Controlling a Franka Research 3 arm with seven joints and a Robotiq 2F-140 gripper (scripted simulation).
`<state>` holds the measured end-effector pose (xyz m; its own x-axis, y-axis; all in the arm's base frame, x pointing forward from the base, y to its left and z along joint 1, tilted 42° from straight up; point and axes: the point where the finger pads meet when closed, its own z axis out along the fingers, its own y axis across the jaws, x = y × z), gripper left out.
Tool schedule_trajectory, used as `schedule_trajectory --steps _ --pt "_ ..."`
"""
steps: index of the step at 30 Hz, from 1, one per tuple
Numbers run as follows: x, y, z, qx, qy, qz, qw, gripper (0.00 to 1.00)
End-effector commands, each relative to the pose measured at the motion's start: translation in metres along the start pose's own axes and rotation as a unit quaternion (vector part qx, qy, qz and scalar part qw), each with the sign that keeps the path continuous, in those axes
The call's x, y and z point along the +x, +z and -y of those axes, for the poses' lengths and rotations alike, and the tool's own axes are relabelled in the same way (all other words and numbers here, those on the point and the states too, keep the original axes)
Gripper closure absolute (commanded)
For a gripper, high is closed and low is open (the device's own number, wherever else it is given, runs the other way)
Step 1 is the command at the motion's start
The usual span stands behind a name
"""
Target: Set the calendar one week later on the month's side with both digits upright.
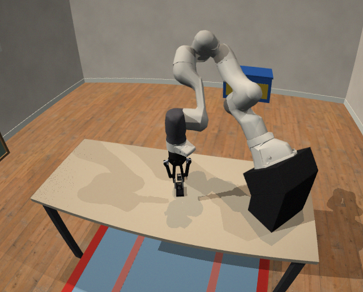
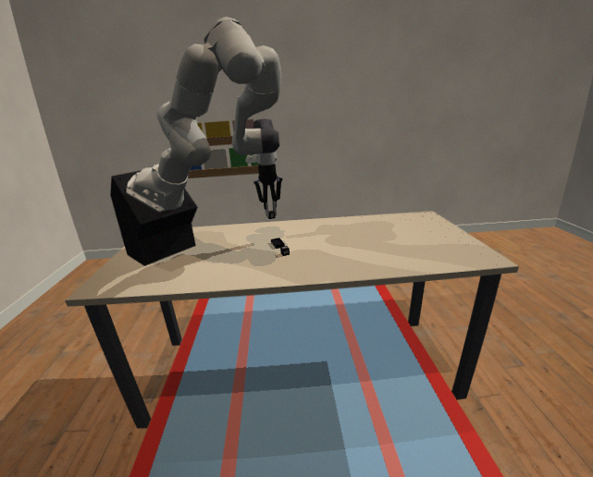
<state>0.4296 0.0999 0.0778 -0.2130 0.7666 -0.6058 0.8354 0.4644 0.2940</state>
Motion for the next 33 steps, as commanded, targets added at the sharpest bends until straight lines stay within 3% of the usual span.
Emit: schedule_trajectory --steps 1,18,28,33 --pt "0.032 0.006 0.000 0.002 0.032 0.001 0.999 0.84" --pt "0.032 0.010 0.000 0.002 0.032 0.001 0.999 0.84" --pt "0.032 0.036 -0.001 0.002 0.032 0.001 0.999 0.84" --pt "0.032 0.060 -0.001 0.002 0.032 0.001 0.999 0.84"
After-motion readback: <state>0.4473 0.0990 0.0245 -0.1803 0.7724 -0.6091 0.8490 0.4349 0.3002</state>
